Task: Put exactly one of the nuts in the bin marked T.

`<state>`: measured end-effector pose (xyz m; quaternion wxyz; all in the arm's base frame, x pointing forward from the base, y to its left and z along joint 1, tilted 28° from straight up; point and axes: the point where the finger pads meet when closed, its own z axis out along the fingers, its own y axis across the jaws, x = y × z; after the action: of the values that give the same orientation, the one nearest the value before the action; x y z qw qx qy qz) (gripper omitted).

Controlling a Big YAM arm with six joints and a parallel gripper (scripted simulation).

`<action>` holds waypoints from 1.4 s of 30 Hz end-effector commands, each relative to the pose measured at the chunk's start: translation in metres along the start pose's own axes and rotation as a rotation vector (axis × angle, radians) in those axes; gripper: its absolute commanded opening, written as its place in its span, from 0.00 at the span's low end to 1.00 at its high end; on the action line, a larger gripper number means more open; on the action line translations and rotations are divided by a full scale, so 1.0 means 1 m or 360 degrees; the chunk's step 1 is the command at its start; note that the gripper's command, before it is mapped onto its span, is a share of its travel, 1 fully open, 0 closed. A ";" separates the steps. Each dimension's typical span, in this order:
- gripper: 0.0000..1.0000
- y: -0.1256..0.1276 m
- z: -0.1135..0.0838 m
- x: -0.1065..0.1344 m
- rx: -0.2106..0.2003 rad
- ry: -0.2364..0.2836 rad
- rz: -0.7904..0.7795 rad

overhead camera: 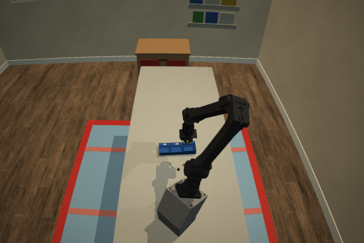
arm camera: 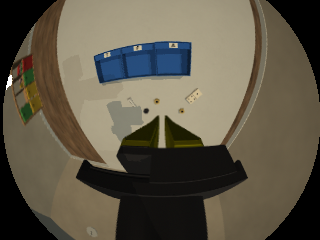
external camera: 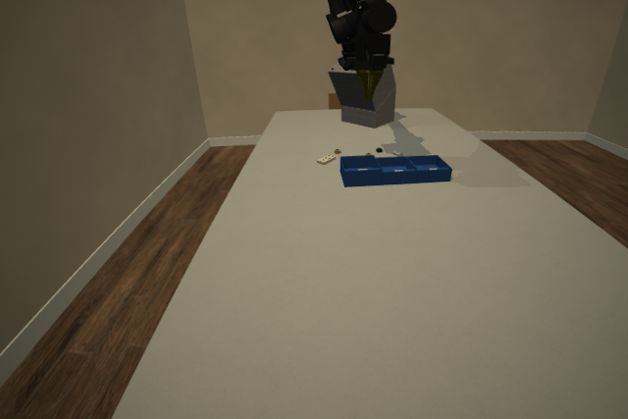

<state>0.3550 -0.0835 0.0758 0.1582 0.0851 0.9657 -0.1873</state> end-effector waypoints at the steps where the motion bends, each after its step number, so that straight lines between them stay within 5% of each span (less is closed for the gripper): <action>1: 0.08 -0.004 0.006 -0.034 -0.0007 -0.0070 -0.0038; 15: 0.08 -0.035 0.097 -0.103 0.0001 -0.0060 -0.0046; 20: 0.08 -0.020 0.095 -0.097 -0.0016 -0.0045 -0.0096; 42: 0.08 -0.029 0.090 -0.097 -0.0004 -0.0053 -0.0053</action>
<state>0.4550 -0.1554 0.0263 0.1563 0.0657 0.9673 -0.1889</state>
